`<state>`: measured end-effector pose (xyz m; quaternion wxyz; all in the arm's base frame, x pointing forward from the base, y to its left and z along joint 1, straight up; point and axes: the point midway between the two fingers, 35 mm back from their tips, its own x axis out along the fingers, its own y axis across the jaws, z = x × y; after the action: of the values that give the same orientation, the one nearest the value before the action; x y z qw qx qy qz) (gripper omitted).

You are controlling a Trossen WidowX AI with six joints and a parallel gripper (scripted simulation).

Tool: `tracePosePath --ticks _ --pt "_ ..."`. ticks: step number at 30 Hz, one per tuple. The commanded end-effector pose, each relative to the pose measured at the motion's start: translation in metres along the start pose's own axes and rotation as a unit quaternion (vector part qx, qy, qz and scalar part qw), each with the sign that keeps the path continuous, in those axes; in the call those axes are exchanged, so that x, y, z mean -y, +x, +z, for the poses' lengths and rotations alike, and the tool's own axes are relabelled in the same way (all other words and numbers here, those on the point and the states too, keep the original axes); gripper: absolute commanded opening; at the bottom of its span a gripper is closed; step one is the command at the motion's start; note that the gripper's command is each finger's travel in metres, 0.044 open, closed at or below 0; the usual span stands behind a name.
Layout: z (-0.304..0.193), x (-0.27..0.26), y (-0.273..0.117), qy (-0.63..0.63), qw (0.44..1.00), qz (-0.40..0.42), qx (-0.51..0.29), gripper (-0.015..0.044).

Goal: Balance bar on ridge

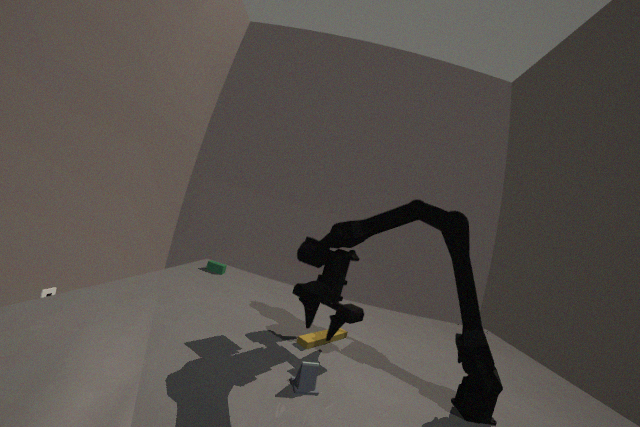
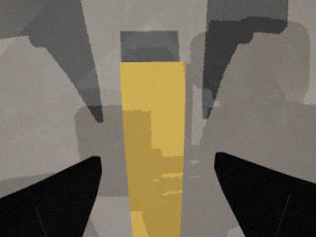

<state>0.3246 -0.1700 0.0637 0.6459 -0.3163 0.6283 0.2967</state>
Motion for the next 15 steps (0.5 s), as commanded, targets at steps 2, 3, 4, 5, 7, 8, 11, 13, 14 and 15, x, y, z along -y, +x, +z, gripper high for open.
tracePosePath --ticks 2,3,4,5,7,8,11,13,14,15 --pt "-0.0009 -0.0018 0.0118 -0.003 1.0 0.004 -0.003 0.0315" --pt "-0.0009 -0.0018 0.0131 -0.003 1.0 0.004 -0.003 0.0315" --pt "-0.0009 -0.0019 0.0139 -0.003 1.0 0.004 -0.003 0.0315" --pt "-0.0009 -0.0019 0.0142 -0.003 1.0 0.004 -0.003 0.0315" --pt "-0.0009 -0.0019 0.0142 -0.003 1.0 0.004 -0.003 0.0315" --pt "-0.0009 -0.0019 0.0142 -0.003 1.0 0.004 -0.003 0.0315" --pt "-0.0009 -0.0019 0.0142 -0.003 1.0 0.004 -0.003 0.0315" --pt "-0.0009 -0.0019 0.0142 -0.003 1.0 0.004 -0.003 0.0315" --pt "-0.0009 -0.0019 0.0142 -0.003 1.0 0.004 -0.003 0.0315" --pt "-0.0009 -0.0019 0.0142 -0.003 1.0 0.004 -0.003 0.0315"
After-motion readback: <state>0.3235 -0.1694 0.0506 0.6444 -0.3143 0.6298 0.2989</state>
